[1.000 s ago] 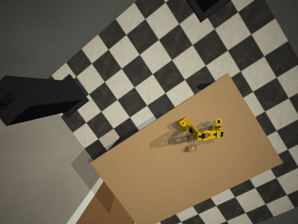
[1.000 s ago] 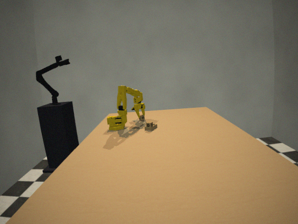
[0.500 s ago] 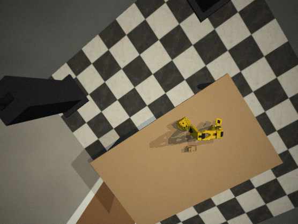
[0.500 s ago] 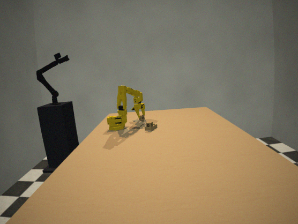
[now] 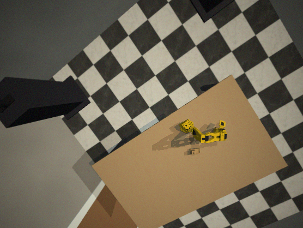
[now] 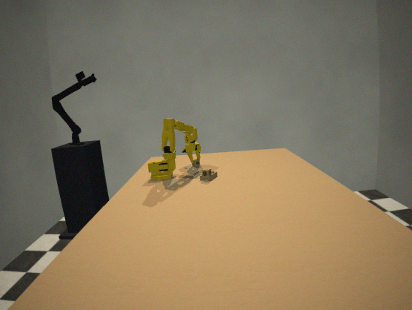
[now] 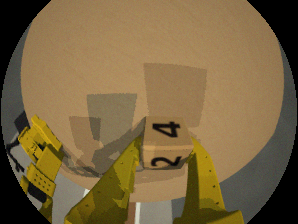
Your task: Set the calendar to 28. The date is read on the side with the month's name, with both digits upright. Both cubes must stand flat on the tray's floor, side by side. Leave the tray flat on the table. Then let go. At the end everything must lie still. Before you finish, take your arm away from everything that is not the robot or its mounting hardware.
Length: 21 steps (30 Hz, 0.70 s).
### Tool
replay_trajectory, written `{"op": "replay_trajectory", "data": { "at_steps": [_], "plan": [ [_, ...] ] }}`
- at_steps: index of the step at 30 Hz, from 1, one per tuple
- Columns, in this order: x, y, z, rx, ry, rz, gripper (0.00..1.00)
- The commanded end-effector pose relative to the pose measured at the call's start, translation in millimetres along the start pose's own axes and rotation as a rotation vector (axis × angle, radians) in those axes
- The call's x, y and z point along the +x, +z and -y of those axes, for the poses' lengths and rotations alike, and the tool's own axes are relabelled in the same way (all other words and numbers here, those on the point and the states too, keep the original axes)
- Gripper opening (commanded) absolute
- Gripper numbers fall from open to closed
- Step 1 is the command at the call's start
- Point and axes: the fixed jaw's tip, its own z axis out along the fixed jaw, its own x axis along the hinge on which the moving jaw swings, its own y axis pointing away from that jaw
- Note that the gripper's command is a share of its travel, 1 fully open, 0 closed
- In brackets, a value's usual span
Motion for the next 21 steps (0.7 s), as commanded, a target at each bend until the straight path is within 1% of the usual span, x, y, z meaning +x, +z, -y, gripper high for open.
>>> {"op": "replay_trajectory", "data": {
  "at_steps": [1,7,21],
  "plan": [
    [-2.4,-1.9,2.4,0.022,0.002,0.009,0.17],
    [-2.4,-1.9,2.4,0.022,0.002,0.009,0.20],
    [-2.4,-1.9,2.4,0.022,0.002,0.009,0.32]
  ]
}}
